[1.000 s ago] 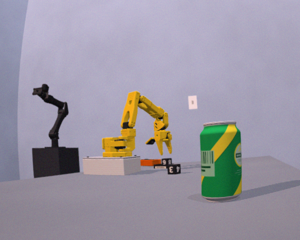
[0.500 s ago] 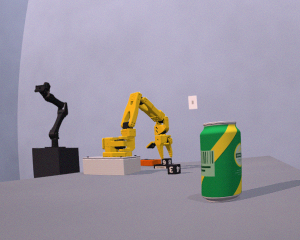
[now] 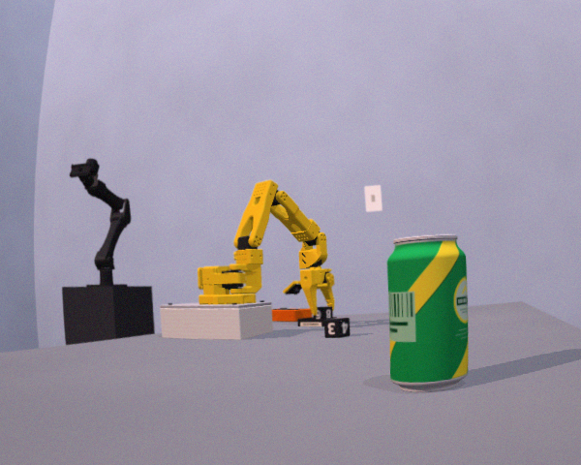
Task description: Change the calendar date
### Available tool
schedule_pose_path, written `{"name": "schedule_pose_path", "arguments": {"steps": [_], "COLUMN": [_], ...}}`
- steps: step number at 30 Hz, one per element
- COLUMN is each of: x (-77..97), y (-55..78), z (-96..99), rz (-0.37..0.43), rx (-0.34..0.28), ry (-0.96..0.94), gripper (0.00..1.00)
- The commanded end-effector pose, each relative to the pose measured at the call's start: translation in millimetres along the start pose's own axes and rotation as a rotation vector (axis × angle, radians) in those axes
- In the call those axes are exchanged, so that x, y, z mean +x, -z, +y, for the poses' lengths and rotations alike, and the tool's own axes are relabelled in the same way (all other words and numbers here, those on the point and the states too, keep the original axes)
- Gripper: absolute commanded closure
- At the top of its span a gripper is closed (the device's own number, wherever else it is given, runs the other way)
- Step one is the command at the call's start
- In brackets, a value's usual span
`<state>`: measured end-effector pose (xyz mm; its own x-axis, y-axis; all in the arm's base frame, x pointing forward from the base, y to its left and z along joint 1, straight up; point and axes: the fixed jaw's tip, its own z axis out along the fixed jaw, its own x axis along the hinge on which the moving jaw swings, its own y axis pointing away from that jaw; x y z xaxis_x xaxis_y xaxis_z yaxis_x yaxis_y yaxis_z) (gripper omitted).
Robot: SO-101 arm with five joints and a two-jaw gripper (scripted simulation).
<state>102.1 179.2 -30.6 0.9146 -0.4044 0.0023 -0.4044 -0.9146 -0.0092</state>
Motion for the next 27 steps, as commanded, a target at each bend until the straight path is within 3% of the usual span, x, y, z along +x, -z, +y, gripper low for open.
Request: {"name": "schedule_pose_path", "arguments": {"steps": [1, 27], "x": [-2.6, -2.6], "y": [-6.5, -7.0], "z": [4.9, 2.1], "rz": [-0.004, -0.004], "rx": [-0.022, -0.022], "ry": [0.019, 0.019], "gripper": [0.65, 0.69]}}
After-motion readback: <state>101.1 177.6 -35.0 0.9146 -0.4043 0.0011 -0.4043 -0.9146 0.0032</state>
